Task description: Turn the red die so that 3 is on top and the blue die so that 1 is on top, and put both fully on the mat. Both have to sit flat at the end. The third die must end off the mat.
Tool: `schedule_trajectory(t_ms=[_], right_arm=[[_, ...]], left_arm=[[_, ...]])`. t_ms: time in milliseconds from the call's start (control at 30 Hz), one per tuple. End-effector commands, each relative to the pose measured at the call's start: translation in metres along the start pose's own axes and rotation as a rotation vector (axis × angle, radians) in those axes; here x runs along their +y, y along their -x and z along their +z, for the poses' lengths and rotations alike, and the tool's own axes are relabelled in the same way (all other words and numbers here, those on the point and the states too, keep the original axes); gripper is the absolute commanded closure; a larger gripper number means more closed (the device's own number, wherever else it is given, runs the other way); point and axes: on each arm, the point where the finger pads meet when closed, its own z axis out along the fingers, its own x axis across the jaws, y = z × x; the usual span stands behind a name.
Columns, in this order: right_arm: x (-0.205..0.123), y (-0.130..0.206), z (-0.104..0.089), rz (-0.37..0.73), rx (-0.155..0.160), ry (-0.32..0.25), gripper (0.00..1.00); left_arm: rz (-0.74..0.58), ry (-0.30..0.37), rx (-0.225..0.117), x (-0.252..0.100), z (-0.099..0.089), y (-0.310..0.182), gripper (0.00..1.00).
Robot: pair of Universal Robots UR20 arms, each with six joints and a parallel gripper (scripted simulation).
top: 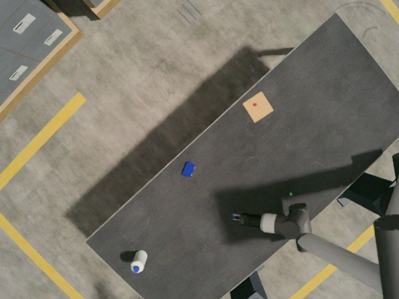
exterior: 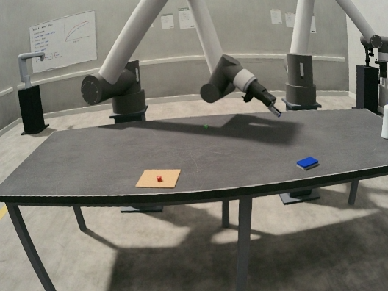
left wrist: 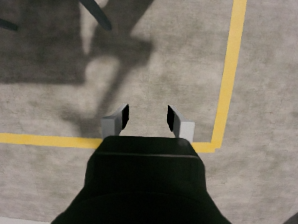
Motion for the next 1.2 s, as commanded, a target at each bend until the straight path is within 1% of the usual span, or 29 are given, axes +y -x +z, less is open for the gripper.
schedule_trajectory(t_ms=[0,300,667,733,1000,1167], right_arm=[[0.002,-0.001,0.001,0.000,0.002,0.059,0.66],[-0.004,-0.001,0.005,0.000,0.002,0.060,0.66],[-0.037,-0.001,0.026,0.000,0.002,0.060,0.66],[-0.037,-0.001,0.026,0.000,0.002,0.060,0.66],[-0.059,-0.001,0.039,0.000,0.002,0.060,0.66],[-0.063,-0.001,0.041,0.000,0.002,0.060,0.66]], left_arm=[[0.000,0.001,0.000,0.000,-0.001,0.000,0.00],[0.000,0.001,0.000,0.000,-0.001,0.000,0.00],[0.000,0.001,0.000,0.000,-0.001,0.000,0.00],[0.000,0.001,0.000,0.000,-0.001,0.000,0.00],[0.000,0.001,0.000,0.000,-0.001,0.000,0.00],[0.000,0.001,0.000,0.000,-0.001,0.000,0.00]])
